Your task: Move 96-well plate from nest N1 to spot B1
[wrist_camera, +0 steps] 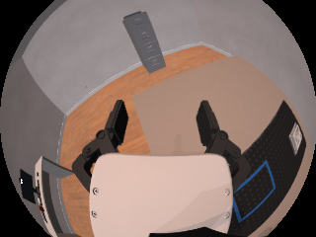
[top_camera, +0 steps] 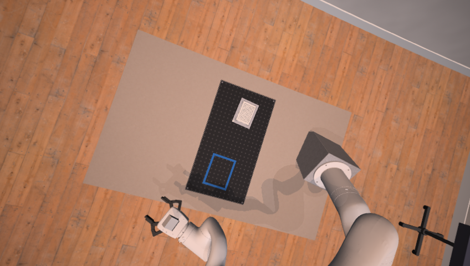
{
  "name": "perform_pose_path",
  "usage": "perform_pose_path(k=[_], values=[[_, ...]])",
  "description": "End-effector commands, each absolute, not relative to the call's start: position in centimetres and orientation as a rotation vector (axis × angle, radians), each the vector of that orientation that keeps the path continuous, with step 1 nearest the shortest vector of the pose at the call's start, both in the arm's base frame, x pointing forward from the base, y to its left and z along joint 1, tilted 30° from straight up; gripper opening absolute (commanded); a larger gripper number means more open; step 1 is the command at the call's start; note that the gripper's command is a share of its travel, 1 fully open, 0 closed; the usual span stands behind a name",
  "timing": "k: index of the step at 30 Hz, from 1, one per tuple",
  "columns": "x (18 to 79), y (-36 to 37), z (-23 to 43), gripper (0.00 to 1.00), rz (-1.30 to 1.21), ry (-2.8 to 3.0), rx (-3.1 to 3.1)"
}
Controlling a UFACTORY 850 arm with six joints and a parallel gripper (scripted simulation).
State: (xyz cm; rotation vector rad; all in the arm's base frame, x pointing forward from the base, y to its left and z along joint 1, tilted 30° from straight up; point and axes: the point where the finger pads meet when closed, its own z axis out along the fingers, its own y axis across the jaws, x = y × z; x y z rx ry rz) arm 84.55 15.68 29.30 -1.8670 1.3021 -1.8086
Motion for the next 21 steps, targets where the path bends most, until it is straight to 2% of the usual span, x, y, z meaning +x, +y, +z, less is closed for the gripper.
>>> perform_pose_path(k=[1,17,21], values=[[84.6,15.6,29.4,1.0,-1.81,1.302,-1.864],[84.6,15.6,29.4,1.0,-1.81,1.302,-1.864],[84.3,13.9,28.5,1.0,-1.756,1.47,-1.781]])
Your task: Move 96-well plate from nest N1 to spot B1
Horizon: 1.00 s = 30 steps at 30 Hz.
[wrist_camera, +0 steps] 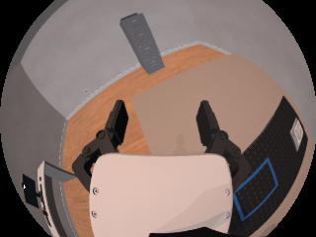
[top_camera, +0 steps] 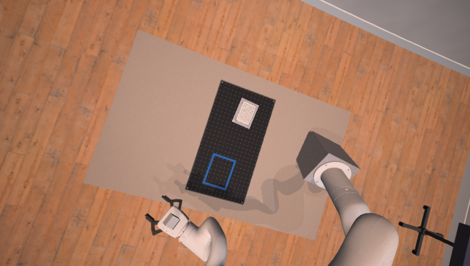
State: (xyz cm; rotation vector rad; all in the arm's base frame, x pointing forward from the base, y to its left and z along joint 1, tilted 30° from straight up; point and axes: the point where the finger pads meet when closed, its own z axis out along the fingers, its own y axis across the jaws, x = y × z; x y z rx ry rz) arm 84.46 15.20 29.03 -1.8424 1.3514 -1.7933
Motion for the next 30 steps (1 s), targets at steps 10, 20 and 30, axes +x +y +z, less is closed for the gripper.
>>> perform_pose_path(k=[10,20,30], values=[[83.5,10.2,26.1,1.0,-1.675,1.7,-1.642],[82.4,7.0,24.0,1.0,-1.608,1.883,-1.504],[81.2,4.0,21.9,1.0,-1.541,2.054,-1.349]])
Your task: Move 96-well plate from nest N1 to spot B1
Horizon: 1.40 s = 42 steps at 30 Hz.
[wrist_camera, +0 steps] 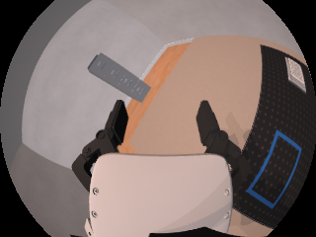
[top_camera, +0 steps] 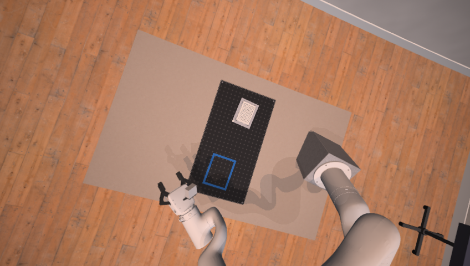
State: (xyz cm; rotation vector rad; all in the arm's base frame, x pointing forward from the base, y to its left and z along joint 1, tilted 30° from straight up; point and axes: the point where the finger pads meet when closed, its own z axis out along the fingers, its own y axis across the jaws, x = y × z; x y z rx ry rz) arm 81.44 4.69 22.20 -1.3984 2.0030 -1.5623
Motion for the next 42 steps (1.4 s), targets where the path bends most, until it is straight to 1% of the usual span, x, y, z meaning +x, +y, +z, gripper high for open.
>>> perform_pose_path(k=[1,7,20,42], values=[[81.1,3.6,21.6,1.0,-1.541,2.054,-1.349],[79.9,1.4,20.0,1.0,-1.475,2.21,-1.176],[77.8,-2.0,17.3,1.0,-1.41,2.351,-0.987],[72.6,-7.8,11.9,1.0,-1.224,2.665,-0.34]])
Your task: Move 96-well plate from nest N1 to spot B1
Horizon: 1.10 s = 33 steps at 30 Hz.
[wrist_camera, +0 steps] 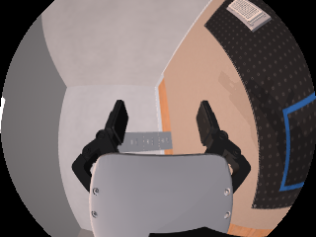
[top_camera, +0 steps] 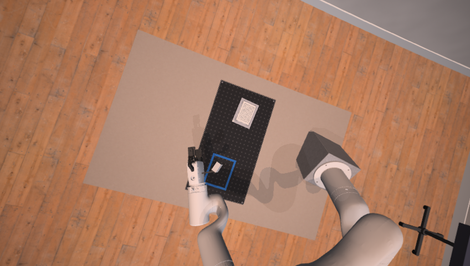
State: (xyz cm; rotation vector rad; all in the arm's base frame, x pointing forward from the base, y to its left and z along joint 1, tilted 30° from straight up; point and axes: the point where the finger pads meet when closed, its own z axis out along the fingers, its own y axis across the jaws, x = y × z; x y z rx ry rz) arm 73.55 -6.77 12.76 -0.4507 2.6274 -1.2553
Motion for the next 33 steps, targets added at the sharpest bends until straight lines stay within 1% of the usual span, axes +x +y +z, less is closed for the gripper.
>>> perform_pose_path(k=[1,14,17,22,26,33], values=[[72.4,-8.0,11.7,1.0,-1.224,2.665,-0.34],[69.1,-10.5,8.8,1.0,-1.112,2.771,0.13],[68.5,-10.9,8.3,1.0,-1.109,2.773,0.143],[66.8,-11.9,6.8,1.0,-1.057,2.792,0.387],[66.2,-12.2,6.4,1.0,-1.045,2.794,0.445],[64.0,-13.2,4.6,1.0,-0.984,2.781,0.751]])
